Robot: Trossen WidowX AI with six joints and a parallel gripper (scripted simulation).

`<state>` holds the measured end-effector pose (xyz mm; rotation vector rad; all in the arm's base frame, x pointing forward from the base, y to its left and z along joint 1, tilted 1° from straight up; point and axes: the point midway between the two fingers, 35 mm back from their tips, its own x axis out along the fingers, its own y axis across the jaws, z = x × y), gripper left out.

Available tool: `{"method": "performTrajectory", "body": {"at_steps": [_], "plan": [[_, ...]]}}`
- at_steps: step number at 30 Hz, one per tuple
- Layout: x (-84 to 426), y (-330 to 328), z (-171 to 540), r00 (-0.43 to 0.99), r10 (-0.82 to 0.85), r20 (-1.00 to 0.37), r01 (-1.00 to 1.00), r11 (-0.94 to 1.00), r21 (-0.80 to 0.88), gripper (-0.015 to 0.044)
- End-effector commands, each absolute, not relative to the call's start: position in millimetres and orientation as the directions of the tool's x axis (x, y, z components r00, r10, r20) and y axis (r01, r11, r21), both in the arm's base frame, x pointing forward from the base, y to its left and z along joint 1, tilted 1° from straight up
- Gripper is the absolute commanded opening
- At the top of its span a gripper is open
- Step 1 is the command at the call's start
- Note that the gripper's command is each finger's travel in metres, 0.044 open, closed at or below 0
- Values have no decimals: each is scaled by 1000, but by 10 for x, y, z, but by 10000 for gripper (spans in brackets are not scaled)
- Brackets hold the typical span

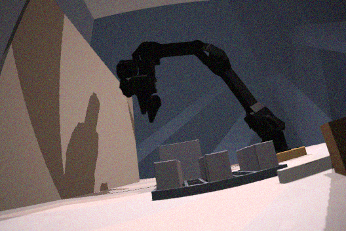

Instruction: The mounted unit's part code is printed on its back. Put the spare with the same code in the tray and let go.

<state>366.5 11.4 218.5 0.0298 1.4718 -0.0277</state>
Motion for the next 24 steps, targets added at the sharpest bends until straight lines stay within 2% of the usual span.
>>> {"method": "performTrajectory", "body": {"at_steps": [1, 5, 8, 11, 14, 20, 24], "plan": [[3658, 103, 2177, 92, -6, -996, 33, 999, -3, 440], [3658, 130, 2167, 91, -6, -996, 9, 1000, -5, 440], [3624, 510, 2038, 78, 3, -997, -319, 947, -22, 440], [3513, 989, 1867, 59, 9, -998, -687, 726, -34, 440], [3406, 1274, 1760, 47, 11, -999, -854, 518, -35, 440], [3160, 1731, 1576, 27, 9, -1000, -996, 85, -26, 440], [3120, 1791, 1550, 25, 8, -1000, -999, 22, -24, 440]]}}
